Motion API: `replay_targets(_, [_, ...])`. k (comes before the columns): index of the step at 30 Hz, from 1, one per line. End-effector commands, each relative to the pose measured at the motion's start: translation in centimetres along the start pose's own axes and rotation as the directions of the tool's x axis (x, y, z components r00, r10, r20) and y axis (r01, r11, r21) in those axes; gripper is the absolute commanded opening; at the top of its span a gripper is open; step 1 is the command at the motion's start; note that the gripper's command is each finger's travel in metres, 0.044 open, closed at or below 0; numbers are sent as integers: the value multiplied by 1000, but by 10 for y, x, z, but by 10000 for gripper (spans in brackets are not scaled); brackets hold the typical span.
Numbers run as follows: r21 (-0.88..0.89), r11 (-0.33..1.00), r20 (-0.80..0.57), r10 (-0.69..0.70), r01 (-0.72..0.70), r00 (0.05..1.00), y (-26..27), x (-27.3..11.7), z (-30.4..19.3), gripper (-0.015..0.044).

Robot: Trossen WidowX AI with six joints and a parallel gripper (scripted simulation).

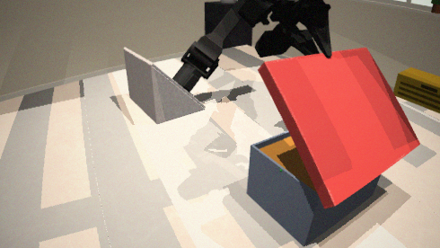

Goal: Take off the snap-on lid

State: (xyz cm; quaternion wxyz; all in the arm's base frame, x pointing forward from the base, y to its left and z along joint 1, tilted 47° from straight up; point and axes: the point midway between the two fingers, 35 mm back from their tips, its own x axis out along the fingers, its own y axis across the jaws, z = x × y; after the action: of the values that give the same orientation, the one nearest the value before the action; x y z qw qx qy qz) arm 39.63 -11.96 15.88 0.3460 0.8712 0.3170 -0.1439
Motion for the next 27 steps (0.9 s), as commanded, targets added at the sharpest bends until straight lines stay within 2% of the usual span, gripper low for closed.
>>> replay_targets(1, [-6,1000,-2,6,-6,1000,6,-4,0,0])
replay_targets(27, [-3,1000,-4,5,-5,1000,-4,-5,-50,0])
